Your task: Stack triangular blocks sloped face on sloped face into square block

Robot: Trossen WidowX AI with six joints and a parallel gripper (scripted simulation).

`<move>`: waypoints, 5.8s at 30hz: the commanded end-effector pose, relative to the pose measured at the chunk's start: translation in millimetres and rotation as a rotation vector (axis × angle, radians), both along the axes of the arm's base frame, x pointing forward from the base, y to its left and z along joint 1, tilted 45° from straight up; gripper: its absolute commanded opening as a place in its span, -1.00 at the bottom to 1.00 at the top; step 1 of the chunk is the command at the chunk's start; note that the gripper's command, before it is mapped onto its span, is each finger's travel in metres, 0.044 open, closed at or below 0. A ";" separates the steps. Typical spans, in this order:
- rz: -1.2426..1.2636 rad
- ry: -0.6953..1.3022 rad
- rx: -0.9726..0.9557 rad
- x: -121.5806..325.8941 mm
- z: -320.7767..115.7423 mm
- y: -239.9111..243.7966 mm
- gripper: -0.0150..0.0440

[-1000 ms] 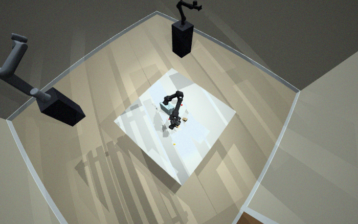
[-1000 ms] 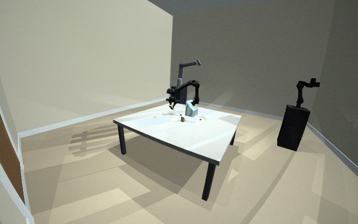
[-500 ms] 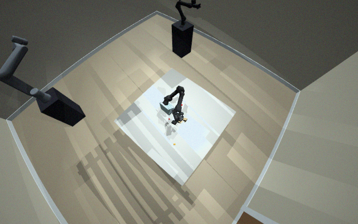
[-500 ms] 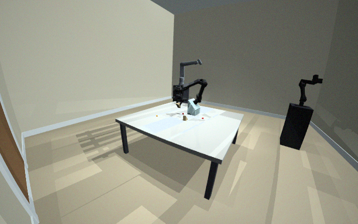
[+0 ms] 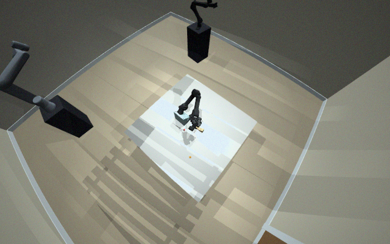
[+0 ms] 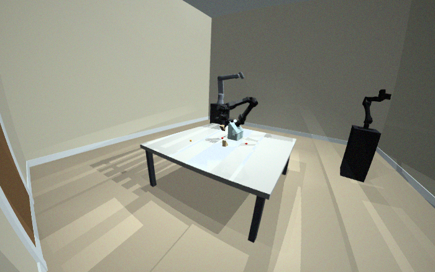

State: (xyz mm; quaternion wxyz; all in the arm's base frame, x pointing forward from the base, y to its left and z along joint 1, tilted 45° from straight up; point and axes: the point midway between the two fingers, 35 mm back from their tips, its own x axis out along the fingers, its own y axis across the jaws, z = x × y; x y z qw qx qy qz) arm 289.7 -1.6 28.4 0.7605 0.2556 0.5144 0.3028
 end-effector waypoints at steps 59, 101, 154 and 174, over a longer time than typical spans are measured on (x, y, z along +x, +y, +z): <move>-0.001 0.004 0.018 -9.9 -38.7 116.0 -0.49; -0.006 0.007 0.017 -6.1 -47.9 125.8 -0.49; 0.001 0.001 0.022 -3.1 -54.0 134.8 -0.49; 0.000 0.002 0.022 -3.0 -54.2 134.6 0.67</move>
